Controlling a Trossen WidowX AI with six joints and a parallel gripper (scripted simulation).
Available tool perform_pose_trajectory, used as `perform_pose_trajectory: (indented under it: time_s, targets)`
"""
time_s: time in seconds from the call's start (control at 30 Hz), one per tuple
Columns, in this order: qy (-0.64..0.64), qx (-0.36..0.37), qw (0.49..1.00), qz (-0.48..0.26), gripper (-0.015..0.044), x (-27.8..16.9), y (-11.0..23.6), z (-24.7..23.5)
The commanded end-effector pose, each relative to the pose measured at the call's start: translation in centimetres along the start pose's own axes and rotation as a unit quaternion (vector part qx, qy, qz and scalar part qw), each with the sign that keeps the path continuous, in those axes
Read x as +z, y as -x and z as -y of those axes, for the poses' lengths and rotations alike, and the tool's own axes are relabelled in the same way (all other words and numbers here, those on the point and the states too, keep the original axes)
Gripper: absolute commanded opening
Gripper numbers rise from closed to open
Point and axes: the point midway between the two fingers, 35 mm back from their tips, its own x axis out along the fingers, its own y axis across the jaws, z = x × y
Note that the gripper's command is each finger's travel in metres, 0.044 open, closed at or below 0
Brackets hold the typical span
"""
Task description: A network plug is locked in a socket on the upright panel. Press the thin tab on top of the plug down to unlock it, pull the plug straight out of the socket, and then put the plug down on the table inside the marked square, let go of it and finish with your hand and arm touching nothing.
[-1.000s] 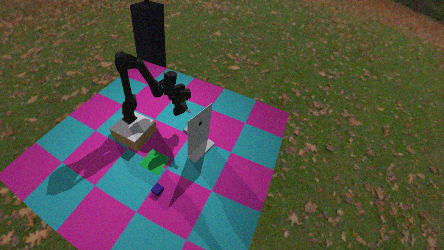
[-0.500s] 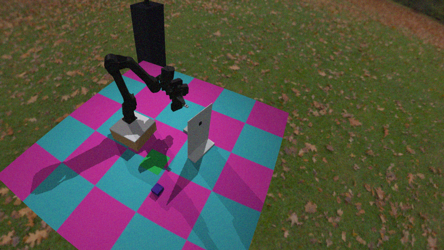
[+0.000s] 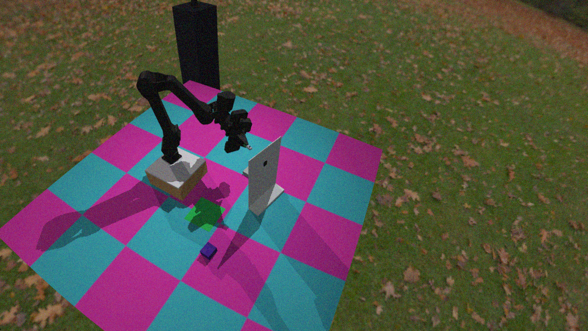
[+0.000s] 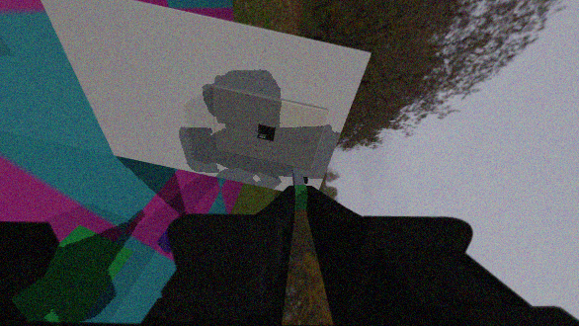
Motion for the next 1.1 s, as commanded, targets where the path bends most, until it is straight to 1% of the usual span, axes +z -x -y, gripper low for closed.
perform_pose_trajectory:
  time_s: [0.0,0.5,1.07]
  targets:
    - [0.038,0.014,0.999,0.006,0.0000,-0.1,-1.2,-0.5]
    - [0.158,0.075,0.984,0.029,0.0000,-1.5,-5.1,-3.1]
    - [0.260,0.161,0.949,0.071,0.0000,-4.2,-8.4,-6.8]
